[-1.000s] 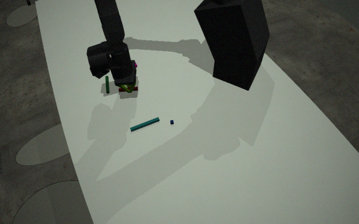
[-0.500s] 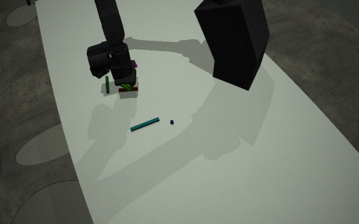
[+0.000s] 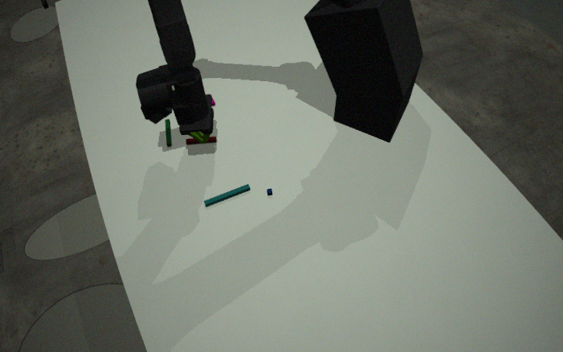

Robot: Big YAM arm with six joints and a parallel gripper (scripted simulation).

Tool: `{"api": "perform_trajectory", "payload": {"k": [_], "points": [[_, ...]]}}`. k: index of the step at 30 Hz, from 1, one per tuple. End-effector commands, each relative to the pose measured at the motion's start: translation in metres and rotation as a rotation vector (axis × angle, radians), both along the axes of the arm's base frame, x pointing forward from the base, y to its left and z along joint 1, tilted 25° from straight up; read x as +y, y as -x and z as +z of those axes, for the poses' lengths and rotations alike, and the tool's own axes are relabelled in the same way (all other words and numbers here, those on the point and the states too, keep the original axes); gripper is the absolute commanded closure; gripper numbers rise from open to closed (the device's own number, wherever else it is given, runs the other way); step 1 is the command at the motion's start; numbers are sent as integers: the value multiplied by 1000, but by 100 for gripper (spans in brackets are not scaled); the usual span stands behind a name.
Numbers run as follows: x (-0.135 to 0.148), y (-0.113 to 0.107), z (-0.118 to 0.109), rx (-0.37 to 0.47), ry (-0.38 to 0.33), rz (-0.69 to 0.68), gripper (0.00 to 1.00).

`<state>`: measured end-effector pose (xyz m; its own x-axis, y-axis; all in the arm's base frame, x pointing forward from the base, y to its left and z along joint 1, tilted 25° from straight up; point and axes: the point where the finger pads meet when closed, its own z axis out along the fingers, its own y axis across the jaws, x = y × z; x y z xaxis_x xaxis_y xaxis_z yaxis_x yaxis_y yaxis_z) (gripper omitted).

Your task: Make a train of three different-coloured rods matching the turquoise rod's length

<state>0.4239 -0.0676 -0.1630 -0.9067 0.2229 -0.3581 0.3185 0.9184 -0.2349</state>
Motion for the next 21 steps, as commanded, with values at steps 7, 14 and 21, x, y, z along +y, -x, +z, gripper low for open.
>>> {"api": "perform_trajectory", "payload": {"k": [7, 14, 21], "points": [[-4, -4, -2, -12, -1, -4, 96], [-4, -4, -2, -12, -1, -4, 96], [3, -3, 12, -17, -3, 1, 96]]}}
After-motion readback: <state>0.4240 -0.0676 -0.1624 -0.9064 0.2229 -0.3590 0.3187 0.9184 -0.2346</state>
